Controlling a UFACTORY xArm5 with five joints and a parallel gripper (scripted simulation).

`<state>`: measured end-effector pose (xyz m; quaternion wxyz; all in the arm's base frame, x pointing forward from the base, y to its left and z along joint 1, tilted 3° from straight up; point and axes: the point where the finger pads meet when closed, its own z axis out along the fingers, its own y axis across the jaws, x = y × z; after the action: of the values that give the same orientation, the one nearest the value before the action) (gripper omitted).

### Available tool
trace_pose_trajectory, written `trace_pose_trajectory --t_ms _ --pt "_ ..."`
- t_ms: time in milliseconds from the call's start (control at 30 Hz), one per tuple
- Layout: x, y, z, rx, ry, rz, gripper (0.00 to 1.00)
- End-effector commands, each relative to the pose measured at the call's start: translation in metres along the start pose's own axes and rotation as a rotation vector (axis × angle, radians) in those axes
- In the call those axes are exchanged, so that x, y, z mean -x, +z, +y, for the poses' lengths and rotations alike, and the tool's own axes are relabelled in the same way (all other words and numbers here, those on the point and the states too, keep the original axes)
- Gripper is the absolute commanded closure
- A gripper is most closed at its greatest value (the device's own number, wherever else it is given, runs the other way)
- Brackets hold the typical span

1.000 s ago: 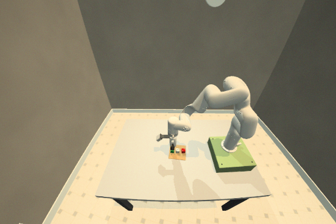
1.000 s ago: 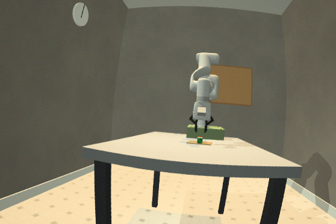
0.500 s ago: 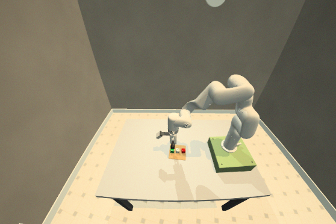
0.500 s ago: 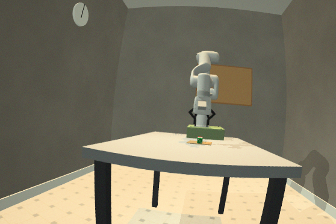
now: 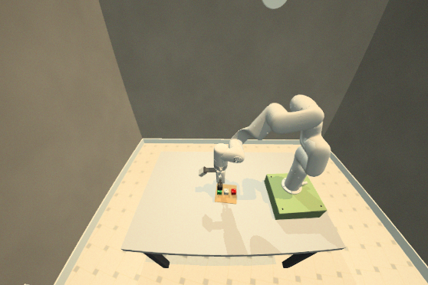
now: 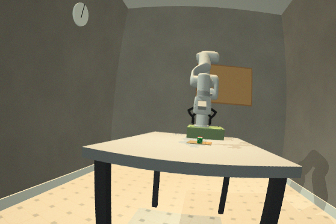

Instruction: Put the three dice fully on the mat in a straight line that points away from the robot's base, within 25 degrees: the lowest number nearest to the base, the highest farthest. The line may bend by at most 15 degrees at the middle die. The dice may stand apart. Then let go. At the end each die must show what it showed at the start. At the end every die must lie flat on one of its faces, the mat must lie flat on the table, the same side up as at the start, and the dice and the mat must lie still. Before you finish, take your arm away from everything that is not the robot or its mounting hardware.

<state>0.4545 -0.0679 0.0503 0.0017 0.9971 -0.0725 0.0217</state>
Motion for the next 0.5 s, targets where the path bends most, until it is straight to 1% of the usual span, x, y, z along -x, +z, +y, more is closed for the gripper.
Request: trace_pose_trajectory --t_ms 0,200,333,400,467 --pt "-0.001 -0.001 0.000 0.000 0.000 0.004 0.00" --pt "-0.001 -0.004 0.000 0.000 0.000 0.004 0.00" --pt "-0.001 -0.015 0.000 0.000 0.000 0.004 0.00" --pt "-0.001 -0.015 0.000 0.000 0.000 0.004 0.00" --pt "-0.001 -0.023 0.000 0.000 0.000 0.004 0.00"
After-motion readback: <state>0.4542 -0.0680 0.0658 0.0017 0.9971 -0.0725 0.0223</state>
